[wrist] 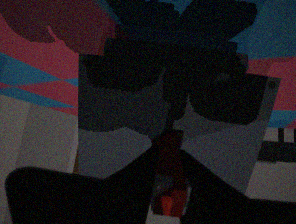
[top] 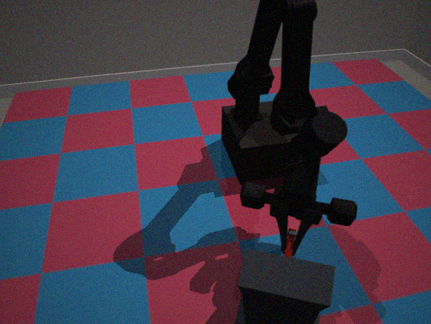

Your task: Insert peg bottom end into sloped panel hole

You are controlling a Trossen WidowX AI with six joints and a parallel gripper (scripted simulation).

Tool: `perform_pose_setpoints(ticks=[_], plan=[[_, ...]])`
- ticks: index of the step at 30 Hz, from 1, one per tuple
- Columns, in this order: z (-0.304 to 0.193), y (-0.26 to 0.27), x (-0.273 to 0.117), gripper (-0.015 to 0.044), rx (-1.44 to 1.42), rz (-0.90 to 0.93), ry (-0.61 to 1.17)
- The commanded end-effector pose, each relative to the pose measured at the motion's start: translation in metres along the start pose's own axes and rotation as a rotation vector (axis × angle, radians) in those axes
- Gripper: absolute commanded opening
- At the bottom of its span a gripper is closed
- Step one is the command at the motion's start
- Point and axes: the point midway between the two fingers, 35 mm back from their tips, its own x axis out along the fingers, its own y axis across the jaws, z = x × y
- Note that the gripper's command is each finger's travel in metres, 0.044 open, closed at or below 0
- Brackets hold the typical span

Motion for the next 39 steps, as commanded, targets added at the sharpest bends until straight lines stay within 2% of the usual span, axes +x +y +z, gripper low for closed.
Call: perform_pose_setpoints(ticks=[1,4,21,39], plan=[[0.0,0.0,0.0,0.0,0.0,0.0,-0.001],[0.0,0.0,0.0,0.0,0.0,0.0,-0.001],[0.0,0.0,-0.003,0.044,0.0,0.0,-0.001],[-0.002,-0.004,-0.023,0.044,0.0,-0.002,-0.003]])
